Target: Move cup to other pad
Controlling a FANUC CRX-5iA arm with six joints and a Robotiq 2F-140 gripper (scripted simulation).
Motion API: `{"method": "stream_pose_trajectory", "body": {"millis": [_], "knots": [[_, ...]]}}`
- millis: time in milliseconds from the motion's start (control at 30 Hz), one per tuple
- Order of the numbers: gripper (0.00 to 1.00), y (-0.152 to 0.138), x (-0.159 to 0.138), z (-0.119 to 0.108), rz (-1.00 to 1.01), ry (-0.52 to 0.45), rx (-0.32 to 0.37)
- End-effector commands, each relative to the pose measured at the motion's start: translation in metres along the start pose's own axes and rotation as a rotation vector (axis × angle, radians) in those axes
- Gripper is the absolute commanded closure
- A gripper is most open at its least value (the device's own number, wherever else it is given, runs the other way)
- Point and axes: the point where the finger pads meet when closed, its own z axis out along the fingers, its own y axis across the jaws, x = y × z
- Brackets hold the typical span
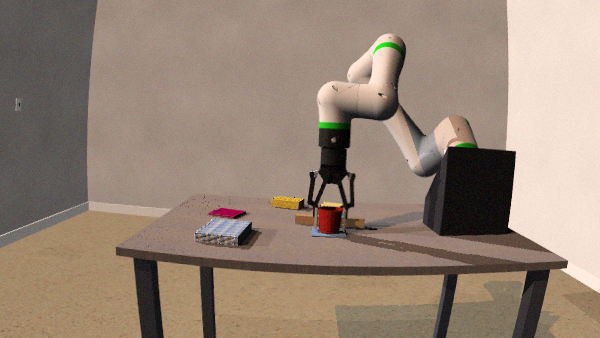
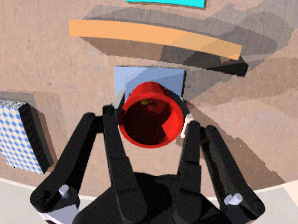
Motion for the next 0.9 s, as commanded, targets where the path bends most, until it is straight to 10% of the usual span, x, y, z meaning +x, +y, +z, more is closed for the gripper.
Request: {"method": "stream_pose_trajectory", "body": {"millis": [0, 867], "knots": [[0.49, -0.0001, -0.0002, -0.0002, 0.000, 0.000, 0.000], [0.51, -0.0001, -0.0002, -0.0002, 0.000, 0.000, 0.000]]}}
